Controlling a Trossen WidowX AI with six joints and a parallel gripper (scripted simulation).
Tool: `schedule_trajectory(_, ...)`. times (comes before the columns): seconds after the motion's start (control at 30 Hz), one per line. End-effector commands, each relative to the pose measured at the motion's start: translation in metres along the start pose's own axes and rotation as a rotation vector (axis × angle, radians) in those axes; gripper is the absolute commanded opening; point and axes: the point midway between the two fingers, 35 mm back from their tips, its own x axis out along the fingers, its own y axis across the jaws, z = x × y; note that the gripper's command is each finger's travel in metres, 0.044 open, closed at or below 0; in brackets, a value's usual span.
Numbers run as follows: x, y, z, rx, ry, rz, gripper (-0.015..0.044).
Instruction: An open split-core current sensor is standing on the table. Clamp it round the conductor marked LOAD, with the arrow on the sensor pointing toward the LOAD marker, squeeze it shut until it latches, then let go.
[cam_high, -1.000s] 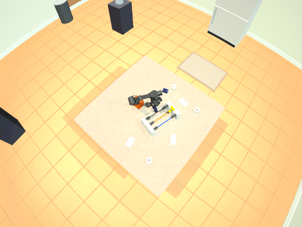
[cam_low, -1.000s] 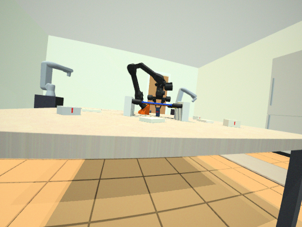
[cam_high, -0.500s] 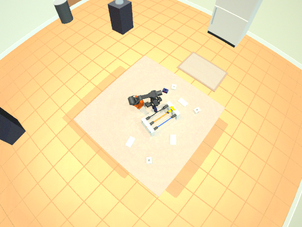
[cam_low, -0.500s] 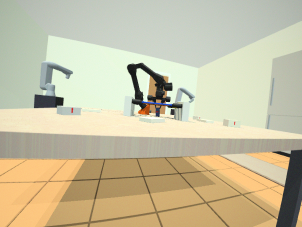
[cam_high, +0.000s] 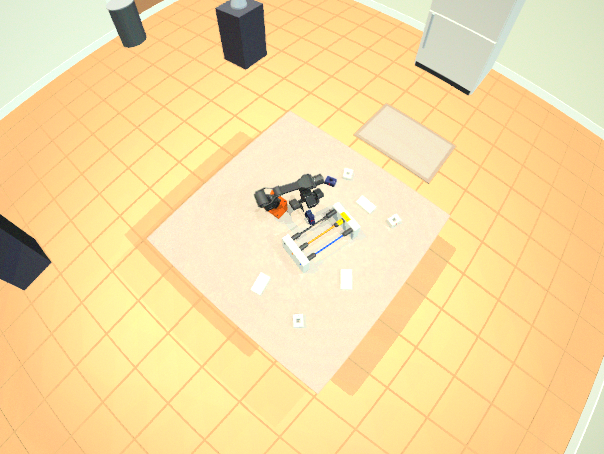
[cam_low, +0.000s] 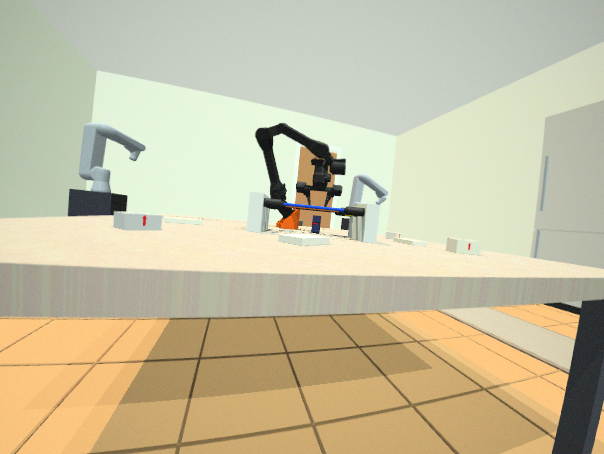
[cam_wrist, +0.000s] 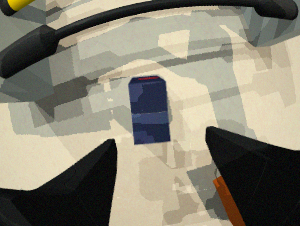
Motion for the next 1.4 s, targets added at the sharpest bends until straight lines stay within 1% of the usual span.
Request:
schedule_trajectory(0.0,-0.019,-0.002,-0.002,0.006,0.007,-0.001,0.0285)
schedule_trajectory(0.07,-0.019,-0.002,-0.002,0.006,0.007,-0.001,0.0285)
schedule_trajectory(0.1,-0.019,-0.002,-0.001,-0.008,0.010,-0.001,0.0311)
schedule_trajectory(0.13,-0.019,-0.002,-0.001,-0.051,0.017,-0.001,0.0320)
schedule_trajectory(0.37,-0.018,0.001,0.010,-0.647,0.116,0.031,0.0320)
schedule_trajectory(0.6,-0.016,0.003,0.023,-1.254,0.191,0.133,0.0320)
schedule_trajectory(0.8,-0.014,0.004,0.030,-1.532,0.209,0.203,0.0320)
schedule_trajectory(1.1,-0.013,0.004,0.030,-1.552,0.209,0.208,0.0320)
schedule_trajectory(1.37,0.000,0.005,0.027,-1.551,0.208,0.208,0.0320)
